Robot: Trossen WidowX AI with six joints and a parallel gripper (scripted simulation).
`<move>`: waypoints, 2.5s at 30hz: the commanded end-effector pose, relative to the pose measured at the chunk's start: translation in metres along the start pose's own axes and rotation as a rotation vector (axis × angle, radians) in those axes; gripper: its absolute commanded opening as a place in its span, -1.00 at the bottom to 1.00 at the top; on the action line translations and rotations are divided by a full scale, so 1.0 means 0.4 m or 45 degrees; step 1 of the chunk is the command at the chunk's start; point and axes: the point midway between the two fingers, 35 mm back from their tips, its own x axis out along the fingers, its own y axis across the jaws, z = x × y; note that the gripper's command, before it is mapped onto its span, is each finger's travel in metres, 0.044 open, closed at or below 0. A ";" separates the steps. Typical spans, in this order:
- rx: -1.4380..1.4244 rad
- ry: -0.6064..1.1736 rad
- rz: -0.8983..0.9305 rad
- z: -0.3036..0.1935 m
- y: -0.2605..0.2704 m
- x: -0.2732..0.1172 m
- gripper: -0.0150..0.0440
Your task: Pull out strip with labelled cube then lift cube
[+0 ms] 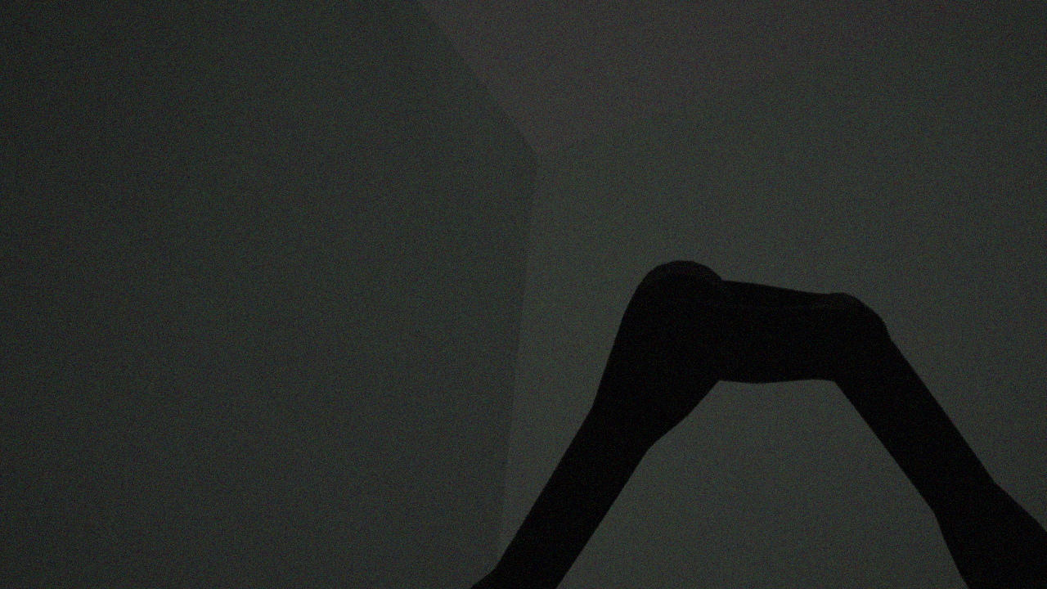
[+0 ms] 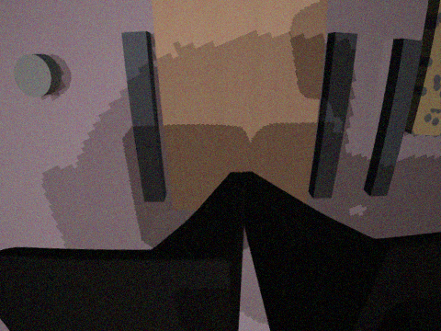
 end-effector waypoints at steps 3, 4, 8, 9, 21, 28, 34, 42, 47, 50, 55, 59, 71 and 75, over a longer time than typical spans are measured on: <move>0.001 0.016 0.001 -0.032 -0.001 0.008 -0.49; 0.001 0.016 0.001 -0.036 -0.001 0.008 -0.49; 0.001 0.016 0.001 -0.053 0.000 0.010 -0.49; 0.001 0.016 0.001 -0.057 0.000 0.010 -0.49; 0.000 0.017 0.001 -0.104 0.000 0.011 -0.49; -0.001 0.018 0.001 -0.131 0.001 0.012 -0.49; -0.001 0.018 0.001 -0.153 0.001 0.013 -0.49; -0.001 0.019 0.001 -0.184 0.002 0.013 -0.49; -0.002 0.019 0.001 -0.203 0.002 0.014 -0.49; -0.002 0.019 0.001 -0.214 0.003 0.014 -0.49; -0.002 0.019 0.001 -0.231 0.003 0.014 -0.49; -0.002 0.020 0.001 -0.247 0.003 0.015 -0.49; -0.003 0.021 0.002 -0.291 0.004 0.014 -0.49; -0.003 0.021 0.002 -0.305 0.004 0.014 -0.49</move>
